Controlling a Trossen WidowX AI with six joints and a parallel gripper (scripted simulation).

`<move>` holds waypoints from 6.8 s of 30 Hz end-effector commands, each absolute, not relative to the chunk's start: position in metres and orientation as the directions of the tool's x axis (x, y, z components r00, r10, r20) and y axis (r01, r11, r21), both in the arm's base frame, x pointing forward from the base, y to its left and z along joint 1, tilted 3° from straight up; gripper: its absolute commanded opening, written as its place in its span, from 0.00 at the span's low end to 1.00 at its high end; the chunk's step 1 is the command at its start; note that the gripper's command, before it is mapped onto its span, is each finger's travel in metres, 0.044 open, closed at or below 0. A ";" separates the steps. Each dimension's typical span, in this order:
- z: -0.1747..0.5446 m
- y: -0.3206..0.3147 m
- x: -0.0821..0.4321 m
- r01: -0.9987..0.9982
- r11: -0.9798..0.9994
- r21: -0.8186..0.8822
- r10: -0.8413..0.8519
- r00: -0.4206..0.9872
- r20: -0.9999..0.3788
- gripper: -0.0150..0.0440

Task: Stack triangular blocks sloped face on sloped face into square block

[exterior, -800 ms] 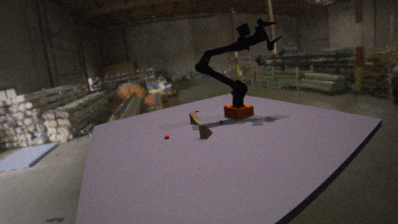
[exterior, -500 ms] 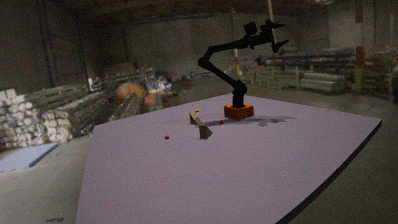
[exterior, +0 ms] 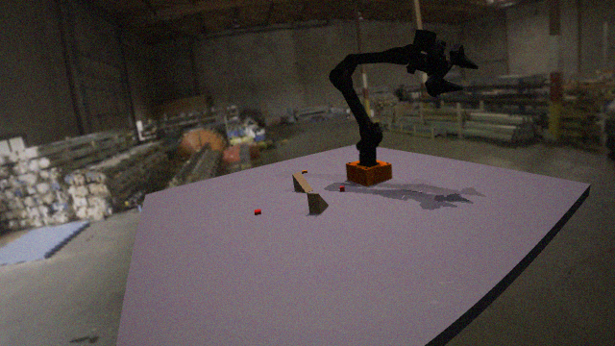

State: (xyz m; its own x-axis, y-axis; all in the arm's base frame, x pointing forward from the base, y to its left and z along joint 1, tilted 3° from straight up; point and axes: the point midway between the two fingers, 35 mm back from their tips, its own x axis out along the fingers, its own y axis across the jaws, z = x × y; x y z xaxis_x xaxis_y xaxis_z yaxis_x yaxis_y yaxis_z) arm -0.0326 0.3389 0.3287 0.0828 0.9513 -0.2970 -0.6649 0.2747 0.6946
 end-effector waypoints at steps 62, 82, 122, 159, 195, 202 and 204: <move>0.048 0.072 0.355 -0.354 0.935 0.015 -0.114 -0.341 -0.933 1.00; 0.017 0.066 0.346 -0.377 0.926 0.026 -0.120 -0.360 -0.925 1.00; -0.020 0.058 0.329 -0.406 0.913 0.043 -0.128 -0.386 -0.914 0.45; -0.016 0.057 0.327 -0.400 0.915 0.044 -0.107 -0.346 -0.932 0.25; 0.005 0.032 0.273 -0.398 0.916 0.045 0.248 0.475 -0.844 0.25; 0.002 0.026 0.262 -0.398 0.916 0.045 0.300 0.607 -0.736 0.25; 0.001 0.025 0.259 -0.398 0.916 0.046 0.313 0.640 -0.701 0.25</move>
